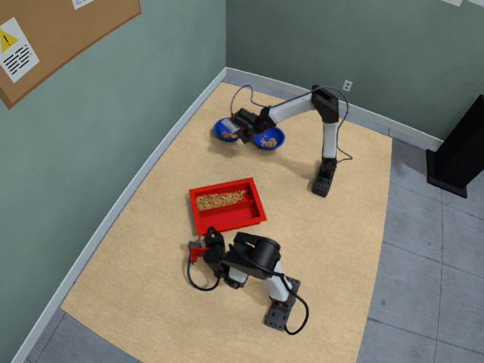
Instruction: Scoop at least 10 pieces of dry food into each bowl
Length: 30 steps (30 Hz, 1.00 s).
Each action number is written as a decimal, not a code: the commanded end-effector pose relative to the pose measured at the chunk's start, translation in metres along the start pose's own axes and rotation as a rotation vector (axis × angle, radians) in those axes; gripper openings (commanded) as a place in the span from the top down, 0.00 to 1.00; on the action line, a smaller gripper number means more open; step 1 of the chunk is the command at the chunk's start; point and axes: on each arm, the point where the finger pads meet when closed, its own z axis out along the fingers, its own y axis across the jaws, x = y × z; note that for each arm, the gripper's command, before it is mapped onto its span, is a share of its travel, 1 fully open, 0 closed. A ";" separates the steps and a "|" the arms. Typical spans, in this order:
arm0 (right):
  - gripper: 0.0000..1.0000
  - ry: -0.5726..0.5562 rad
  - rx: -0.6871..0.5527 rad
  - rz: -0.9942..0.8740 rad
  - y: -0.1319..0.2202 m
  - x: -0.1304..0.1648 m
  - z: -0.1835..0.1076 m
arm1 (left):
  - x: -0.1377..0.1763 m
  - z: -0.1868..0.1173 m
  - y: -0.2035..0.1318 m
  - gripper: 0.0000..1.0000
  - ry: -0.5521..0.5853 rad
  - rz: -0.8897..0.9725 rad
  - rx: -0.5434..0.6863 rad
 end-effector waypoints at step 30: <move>1.00 -0.045 0.003 0.027 -0.003 -0.015 -0.003 | -0.008 -0.071 -0.014 0.73 -0.007 0.051 0.023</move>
